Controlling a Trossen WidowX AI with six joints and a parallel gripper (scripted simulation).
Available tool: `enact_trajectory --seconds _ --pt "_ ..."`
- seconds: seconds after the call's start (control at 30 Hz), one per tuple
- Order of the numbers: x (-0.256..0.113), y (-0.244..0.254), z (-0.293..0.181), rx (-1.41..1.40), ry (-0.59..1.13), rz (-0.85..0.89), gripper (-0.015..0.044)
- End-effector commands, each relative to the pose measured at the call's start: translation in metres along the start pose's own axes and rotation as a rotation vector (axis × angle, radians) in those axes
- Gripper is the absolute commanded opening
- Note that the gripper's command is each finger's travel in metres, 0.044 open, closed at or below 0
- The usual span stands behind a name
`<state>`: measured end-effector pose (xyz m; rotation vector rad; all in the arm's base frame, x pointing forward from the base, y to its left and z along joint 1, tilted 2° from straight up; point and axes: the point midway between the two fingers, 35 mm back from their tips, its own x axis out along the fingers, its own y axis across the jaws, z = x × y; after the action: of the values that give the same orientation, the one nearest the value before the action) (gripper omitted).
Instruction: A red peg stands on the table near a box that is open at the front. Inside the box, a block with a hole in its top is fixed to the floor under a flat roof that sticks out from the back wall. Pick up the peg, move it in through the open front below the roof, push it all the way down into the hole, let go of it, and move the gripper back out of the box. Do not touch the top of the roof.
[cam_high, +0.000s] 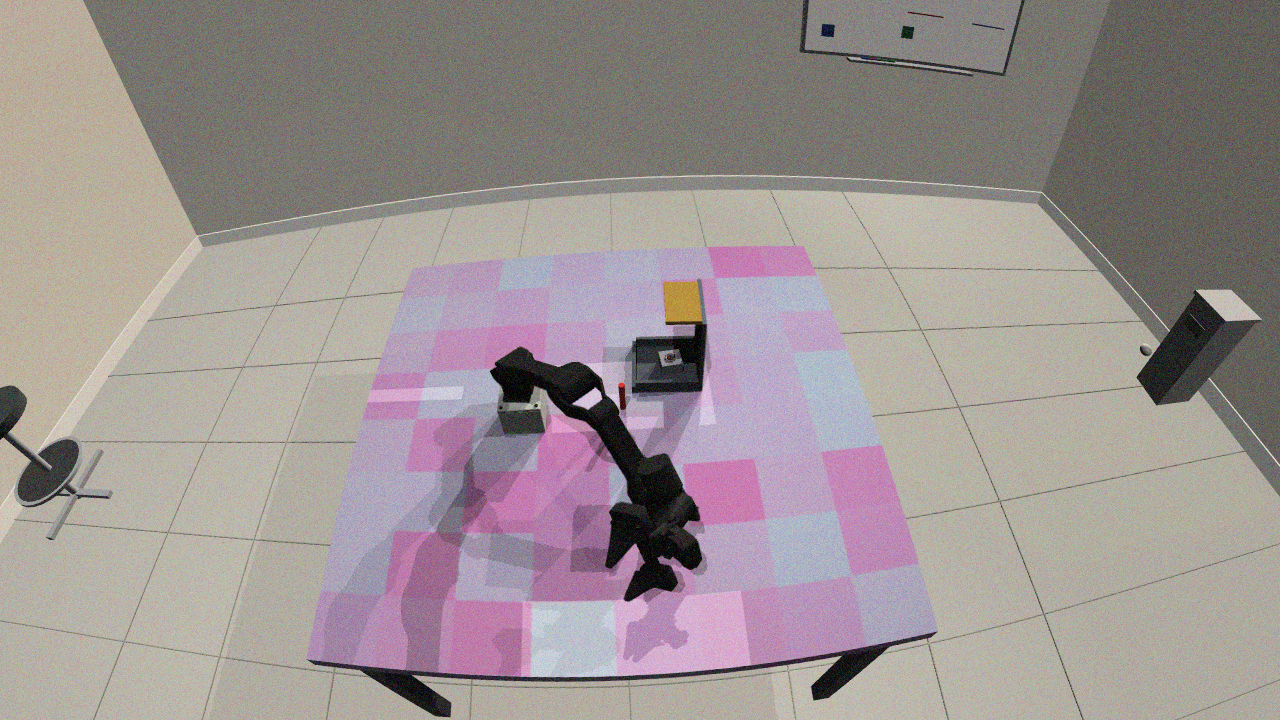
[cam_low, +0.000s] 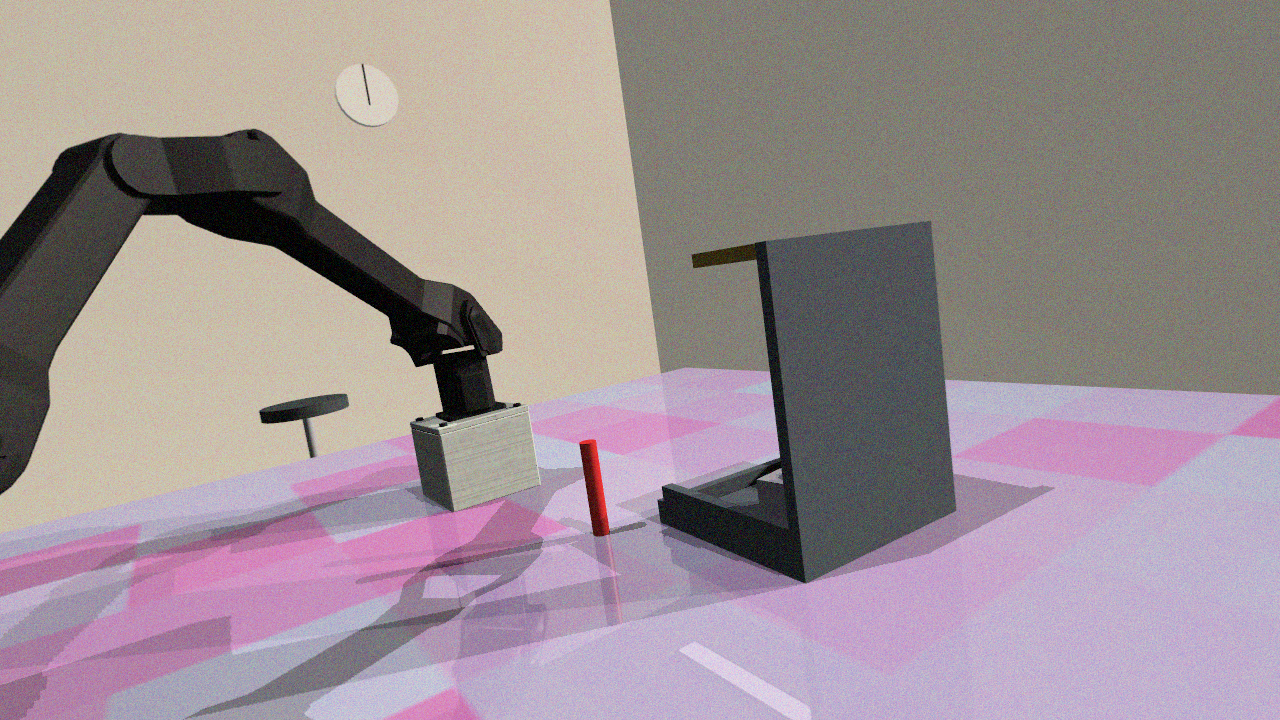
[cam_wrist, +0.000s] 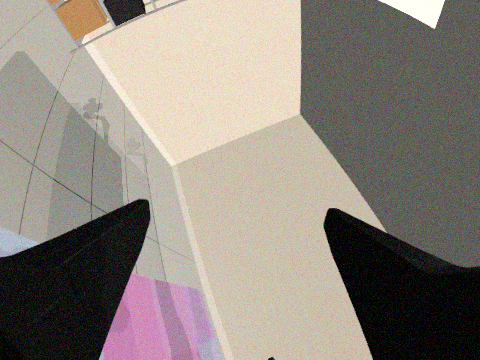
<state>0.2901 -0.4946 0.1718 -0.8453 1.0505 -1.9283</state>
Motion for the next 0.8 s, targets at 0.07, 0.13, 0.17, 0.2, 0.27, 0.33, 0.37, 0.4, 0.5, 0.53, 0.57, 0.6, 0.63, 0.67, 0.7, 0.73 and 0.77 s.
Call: enact_trajectory --seconds 0.07,0.13,0.17,0.2,0.27,0.33,0.37,0.4,0.5,0.53,0.57,0.6,0.63,0.67,0.7,0.73,0.77 --pt "-0.007 -0.005 0.009 -0.029 -0.026 0.012 0.044" --pt "-0.016 -0.011 0.02 -0.069 -0.061 0.028 0.044" --pt "-0.021 -0.014 0.026 -0.088 -0.078 0.035 0.044" --pt "-0.026 -0.017 0.031 -0.108 -0.096 0.042 0.044" --pt "-0.036 -0.023 0.041 -0.147 -0.132 0.056 0.044" --pt "-0.047 -0.03 0.051 -0.186 -0.169 0.069 0.044" --pt "-0.052 -0.033 0.055 -0.205 -0.187 0.076 0.044" --pt "-0.057 -0.036 0.06 -0.224 -0.206 0.082 0.044" --pt "-0.073 -0.046 0.072 -0.282 -0.263 0.099 0.044" --pt "-0.079 -0.049 0.076 -0.301 -0.282 0.104 0.044" --pt "-0.085 -0.052 0.08 -0.32 -0.301 0.109 0.044" --pt "-0.09 -0.055 0.083 -0.339 -0.32 0.114 0.044" --pt "-0.096 -0.058 0.087 -0.358 -0.34 0.118 0.044" --pt "-0.102 -0.062 0.09 -0.377 -0.36 0.123 0.044" --pt "-0.107 -0.065 0.093 -0.396 -0.379 0.127 0.044" --pt "-0.113 -0.068 0.096 -0.415 -0.399 0.131 0.044" --pt "-0.119 -0.072 0.098 -0.434 -0.419 0.134 0.044"
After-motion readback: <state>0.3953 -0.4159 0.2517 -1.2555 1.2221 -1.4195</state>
